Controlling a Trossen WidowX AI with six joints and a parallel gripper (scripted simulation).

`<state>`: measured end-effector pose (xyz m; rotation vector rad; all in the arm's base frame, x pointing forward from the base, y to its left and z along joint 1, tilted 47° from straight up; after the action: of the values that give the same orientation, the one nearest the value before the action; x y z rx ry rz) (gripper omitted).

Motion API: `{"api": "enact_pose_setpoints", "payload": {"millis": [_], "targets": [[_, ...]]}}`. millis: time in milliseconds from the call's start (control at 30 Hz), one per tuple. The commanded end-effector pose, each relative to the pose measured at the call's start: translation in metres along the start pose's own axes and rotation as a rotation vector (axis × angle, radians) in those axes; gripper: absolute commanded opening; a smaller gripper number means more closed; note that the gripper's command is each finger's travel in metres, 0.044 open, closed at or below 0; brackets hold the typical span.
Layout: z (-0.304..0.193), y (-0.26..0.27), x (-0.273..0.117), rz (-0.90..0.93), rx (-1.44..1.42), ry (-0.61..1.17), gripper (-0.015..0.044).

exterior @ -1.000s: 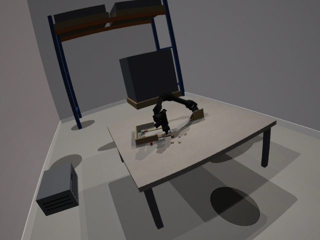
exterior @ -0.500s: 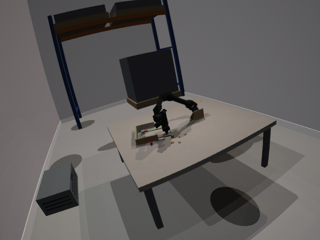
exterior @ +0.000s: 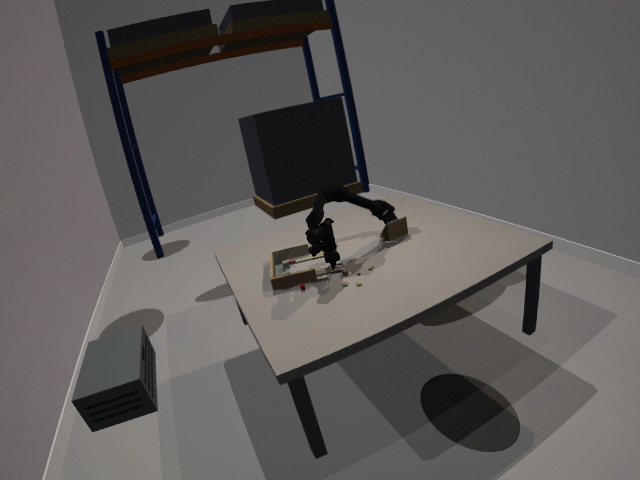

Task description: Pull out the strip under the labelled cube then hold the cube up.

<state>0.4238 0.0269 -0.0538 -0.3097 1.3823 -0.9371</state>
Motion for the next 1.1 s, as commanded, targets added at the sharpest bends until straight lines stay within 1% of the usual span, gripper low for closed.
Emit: {"api": "enact_pose_setpoints", "payload": {"millis": [0, 1067], "targets": [[-0.001, -0.001, 0.003, -0.004, 0.002, 0.0, 0.0], [-0.049, 0.003, 0.004, -0.003, 0.001, 0.001, 0.0]]}}
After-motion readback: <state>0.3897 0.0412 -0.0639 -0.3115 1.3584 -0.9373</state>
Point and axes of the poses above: the point midway between the two fingers, 35 mm back from their tips, its own x axis out along the fingers, its own y axis across the jaws, z = x × y, the point moved 4 cm from there along -x, back along the fingers, and after that the axes turned 4 degrees about -x, right-handed, at the moved point
